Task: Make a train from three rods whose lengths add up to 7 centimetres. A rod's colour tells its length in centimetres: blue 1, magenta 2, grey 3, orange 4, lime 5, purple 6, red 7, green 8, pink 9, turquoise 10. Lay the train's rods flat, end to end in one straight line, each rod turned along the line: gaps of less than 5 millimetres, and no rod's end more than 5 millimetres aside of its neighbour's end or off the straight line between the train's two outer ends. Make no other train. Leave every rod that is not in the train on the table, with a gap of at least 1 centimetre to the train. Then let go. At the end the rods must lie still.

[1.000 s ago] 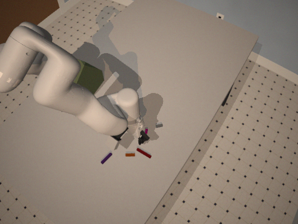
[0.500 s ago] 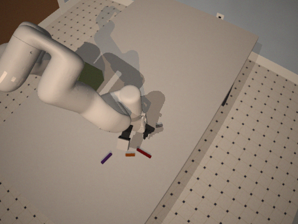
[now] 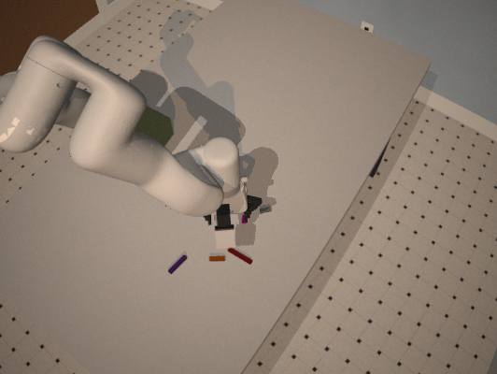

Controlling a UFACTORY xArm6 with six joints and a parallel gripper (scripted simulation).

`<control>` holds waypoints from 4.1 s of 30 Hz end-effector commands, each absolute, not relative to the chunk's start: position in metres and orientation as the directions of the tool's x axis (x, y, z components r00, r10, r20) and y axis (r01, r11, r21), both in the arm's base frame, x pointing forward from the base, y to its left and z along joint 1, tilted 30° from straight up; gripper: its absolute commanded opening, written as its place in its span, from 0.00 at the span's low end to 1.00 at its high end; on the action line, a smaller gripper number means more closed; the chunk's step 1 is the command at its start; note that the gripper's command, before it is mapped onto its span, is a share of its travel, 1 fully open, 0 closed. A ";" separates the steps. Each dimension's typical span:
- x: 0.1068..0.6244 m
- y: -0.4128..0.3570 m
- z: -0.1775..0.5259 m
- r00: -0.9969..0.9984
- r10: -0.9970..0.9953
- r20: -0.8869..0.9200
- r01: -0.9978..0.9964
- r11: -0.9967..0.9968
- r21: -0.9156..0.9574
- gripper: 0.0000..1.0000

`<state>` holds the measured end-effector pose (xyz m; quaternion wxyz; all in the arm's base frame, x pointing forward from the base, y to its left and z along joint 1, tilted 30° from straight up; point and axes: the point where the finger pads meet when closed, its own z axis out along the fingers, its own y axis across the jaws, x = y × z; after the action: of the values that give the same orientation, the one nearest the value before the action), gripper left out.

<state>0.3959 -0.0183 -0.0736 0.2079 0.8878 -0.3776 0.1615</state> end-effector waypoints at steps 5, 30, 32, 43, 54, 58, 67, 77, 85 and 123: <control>0.395 -0.009 -0.078 0.832 -0.427 0.353 -0.542 -0.760 0.359 1.00; 0.391 0.009 -0.090 0.993 0.076 0.090 0.021 -0.867 0.498 1.00; 0.390 0.010 -0.090 0.992 0.101 0.076 0.050 -0.864 0.501 1.00; 0.390 0.011 -0.091 0.990 0.122 0.064 0.074 -0.861 0.502 1.00; 0.390 0.011 -0.091 0.990 0.122 0.064 0.074 -0.861 0.502 1.00; 0.390 0.011 -0.091 0.990 0.122 0.064 0.074 -0.861 0.502 1.00; 0.390 0.011 -0.091 0.990 0.122 0.064 0.074 -0.861 0.502 1.00; 0.390 0.011 -0.091 0.990 0.122 0.064 0.074 -0.861 0.502 1.00; 0.390 0.011 -0.091 0.990 0.122 0.064 0.074 -0.861 0.502 1.00; 0.390 0.011 -0.091 0.990 0.122 0.064 0.074 -0.861 0.502 1.00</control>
<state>0.3890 0.0103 -0.0917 0.2588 0.9636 0.0505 0.0453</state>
